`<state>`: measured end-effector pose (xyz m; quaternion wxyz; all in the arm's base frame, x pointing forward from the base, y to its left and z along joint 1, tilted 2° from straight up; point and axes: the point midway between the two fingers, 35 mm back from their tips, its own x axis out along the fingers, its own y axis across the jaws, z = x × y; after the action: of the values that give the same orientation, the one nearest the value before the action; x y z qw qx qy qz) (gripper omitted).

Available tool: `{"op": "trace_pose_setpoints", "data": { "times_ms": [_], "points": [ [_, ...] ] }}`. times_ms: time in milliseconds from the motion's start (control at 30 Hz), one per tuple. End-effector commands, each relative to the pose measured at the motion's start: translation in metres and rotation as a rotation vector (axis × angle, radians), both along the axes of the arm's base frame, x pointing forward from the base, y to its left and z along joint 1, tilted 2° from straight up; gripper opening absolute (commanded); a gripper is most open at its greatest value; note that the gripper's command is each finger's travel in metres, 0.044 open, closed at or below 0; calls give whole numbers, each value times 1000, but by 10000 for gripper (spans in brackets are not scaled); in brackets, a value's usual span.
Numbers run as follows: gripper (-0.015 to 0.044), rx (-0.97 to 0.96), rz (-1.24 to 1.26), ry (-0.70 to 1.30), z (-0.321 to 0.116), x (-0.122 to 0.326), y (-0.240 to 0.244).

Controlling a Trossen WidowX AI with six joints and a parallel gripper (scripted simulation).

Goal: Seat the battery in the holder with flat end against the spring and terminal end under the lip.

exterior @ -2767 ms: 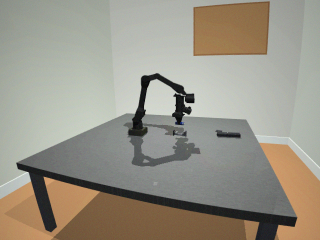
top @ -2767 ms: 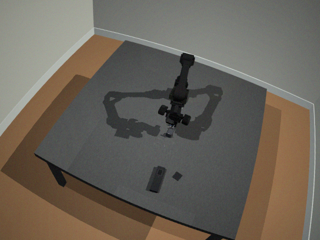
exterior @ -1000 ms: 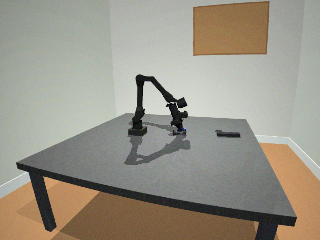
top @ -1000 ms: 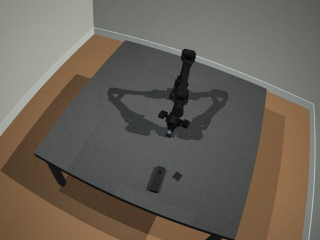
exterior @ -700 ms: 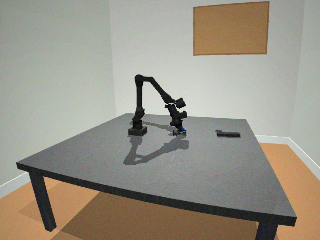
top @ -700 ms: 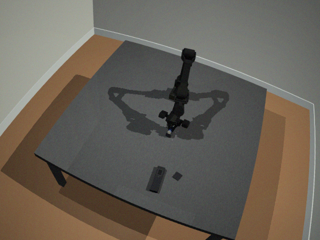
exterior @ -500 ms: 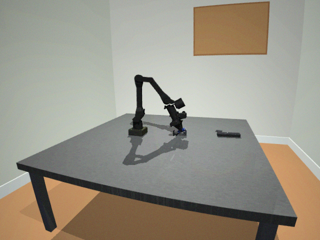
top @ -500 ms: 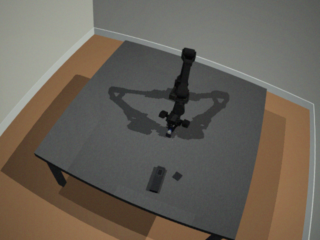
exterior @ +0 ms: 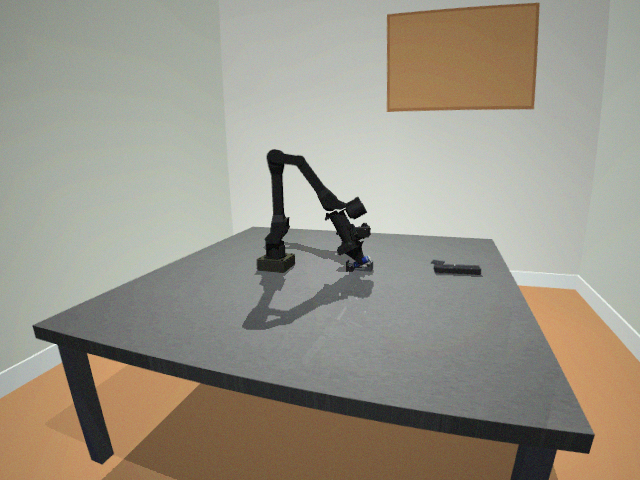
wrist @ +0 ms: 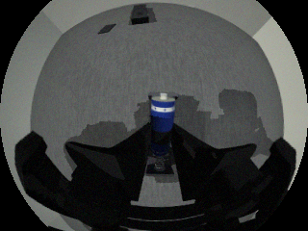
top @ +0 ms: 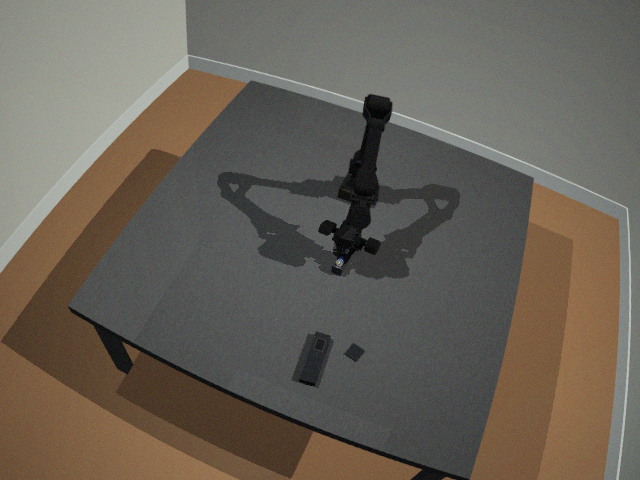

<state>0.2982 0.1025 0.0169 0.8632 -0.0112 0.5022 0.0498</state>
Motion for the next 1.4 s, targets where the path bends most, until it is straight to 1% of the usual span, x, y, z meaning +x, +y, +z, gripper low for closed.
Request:
{"op": "trace_pose_setpoints", "data": {
  "times_ms": [0, 567, 1367],
  "points": [
    [71, 0, -5, -6, 0, -5, -1],
    [71, 2, -2, 2, -1, -18, -3],
    [71, -23, 7, 136, -5, -10, -1]
  ]
}}
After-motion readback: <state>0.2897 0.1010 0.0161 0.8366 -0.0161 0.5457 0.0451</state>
